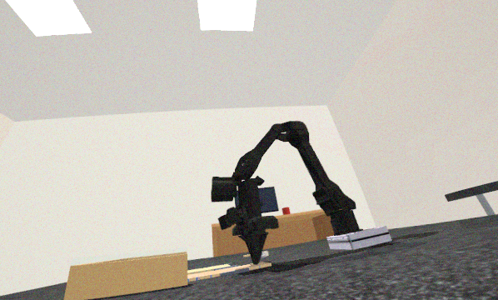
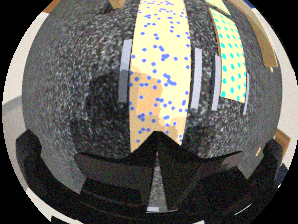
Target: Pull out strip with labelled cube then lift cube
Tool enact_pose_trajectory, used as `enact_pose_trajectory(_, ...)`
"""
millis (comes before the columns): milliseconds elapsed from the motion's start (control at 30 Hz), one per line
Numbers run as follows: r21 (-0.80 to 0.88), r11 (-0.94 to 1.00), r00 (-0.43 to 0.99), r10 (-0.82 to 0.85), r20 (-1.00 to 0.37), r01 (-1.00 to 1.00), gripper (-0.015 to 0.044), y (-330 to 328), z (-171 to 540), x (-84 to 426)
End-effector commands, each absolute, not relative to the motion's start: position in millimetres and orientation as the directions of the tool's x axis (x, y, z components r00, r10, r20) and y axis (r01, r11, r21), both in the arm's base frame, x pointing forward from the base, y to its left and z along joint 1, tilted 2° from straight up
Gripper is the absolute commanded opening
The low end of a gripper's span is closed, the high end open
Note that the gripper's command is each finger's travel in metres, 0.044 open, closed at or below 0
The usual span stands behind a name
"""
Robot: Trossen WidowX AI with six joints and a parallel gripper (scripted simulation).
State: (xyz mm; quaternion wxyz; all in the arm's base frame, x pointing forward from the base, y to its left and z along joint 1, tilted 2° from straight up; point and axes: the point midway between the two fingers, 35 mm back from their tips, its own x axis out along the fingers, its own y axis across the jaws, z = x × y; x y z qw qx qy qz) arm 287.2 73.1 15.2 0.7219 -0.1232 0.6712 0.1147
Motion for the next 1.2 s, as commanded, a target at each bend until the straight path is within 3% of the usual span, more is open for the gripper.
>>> enact_pose_trajectory(0, -0.021, 0.941, 0.047, -0.006, -0.999, -0.338, 0.0000, 69.3, 9.3, 274.0)
enact_pose_trajectory(1167, -0.021, 0.941, 0.043, -0.007, -0.999, -0.338, 0.0000, 53.0, 6.6, 224.1)
